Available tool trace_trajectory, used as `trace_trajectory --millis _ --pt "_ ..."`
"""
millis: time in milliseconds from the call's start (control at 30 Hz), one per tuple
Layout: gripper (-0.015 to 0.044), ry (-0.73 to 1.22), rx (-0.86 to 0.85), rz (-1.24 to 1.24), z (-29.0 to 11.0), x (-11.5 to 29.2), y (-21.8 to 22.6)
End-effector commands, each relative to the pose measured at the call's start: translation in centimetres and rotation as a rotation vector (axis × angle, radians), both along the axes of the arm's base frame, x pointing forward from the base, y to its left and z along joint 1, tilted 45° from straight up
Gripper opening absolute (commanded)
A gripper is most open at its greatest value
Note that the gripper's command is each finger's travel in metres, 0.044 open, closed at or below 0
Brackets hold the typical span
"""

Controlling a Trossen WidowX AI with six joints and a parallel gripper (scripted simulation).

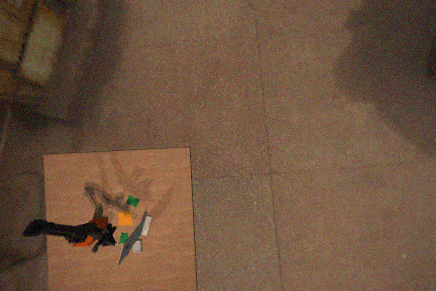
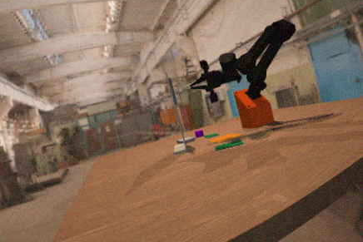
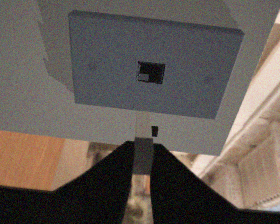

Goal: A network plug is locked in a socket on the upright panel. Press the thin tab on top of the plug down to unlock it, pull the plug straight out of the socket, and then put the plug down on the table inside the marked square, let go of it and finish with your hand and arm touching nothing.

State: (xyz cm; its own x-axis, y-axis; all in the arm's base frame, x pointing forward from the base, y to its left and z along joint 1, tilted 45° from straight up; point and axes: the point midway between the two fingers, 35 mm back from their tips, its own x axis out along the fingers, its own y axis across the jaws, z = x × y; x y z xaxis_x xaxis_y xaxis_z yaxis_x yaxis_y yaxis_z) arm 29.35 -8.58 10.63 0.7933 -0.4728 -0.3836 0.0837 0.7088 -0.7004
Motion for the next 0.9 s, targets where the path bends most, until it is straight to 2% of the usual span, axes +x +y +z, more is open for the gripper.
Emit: trace_trajectory --millis 0,567,867 --pt "0.0000 -0.018 -0.005 -0.002 1.3 -0.1 -0.7" --pt "0.0000 -0.023 -0.007 -0.005 4.5 -2.2 -3.2" --pt "0.0000 0.016 -0.017 0.048 3.6 -1.8 -2.8"
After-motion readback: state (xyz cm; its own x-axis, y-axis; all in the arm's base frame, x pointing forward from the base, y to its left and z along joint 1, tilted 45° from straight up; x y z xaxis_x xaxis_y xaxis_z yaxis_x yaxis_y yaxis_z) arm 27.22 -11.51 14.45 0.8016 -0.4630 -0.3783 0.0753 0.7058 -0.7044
